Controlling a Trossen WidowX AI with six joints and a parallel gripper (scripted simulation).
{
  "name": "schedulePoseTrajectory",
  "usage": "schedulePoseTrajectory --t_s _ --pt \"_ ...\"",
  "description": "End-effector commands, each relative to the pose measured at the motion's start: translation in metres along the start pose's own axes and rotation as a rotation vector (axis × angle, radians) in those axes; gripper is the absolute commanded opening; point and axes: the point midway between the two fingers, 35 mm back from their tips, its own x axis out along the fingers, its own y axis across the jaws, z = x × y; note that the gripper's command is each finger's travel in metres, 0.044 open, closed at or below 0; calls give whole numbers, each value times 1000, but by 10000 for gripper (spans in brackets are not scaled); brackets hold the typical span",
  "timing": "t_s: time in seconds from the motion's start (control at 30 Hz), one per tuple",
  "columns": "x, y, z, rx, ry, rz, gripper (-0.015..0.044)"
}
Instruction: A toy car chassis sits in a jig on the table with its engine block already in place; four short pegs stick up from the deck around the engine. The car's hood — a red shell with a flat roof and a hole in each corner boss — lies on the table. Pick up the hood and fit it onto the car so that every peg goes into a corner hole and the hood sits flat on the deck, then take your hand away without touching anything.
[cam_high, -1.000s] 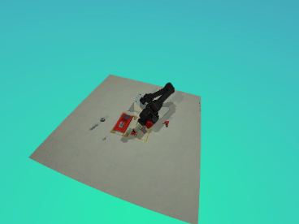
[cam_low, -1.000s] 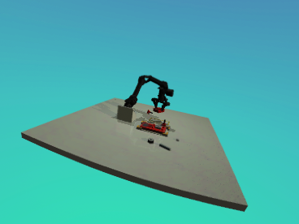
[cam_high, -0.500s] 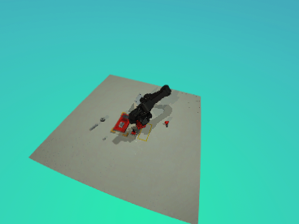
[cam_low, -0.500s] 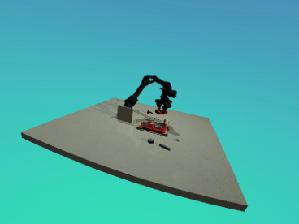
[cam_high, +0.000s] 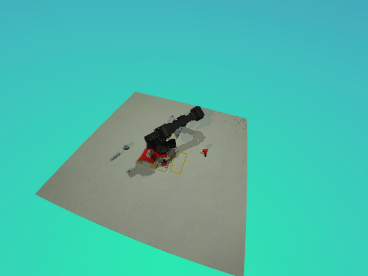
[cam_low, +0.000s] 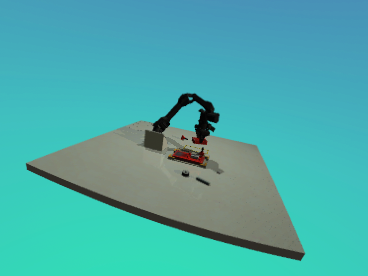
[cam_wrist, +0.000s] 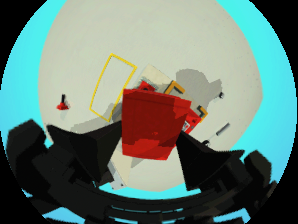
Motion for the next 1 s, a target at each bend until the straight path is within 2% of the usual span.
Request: schedulePoseTrajectory --t_s 0.0,0.47,0.77,0.97 --pt "1 -24 -7 99 4 -6 0" --pt "4 -87 -41 413 -3 11 0" --pt "8 -88 -43 428 -3 13 0" --pt "33 -89 -43 428 -4 13 0"
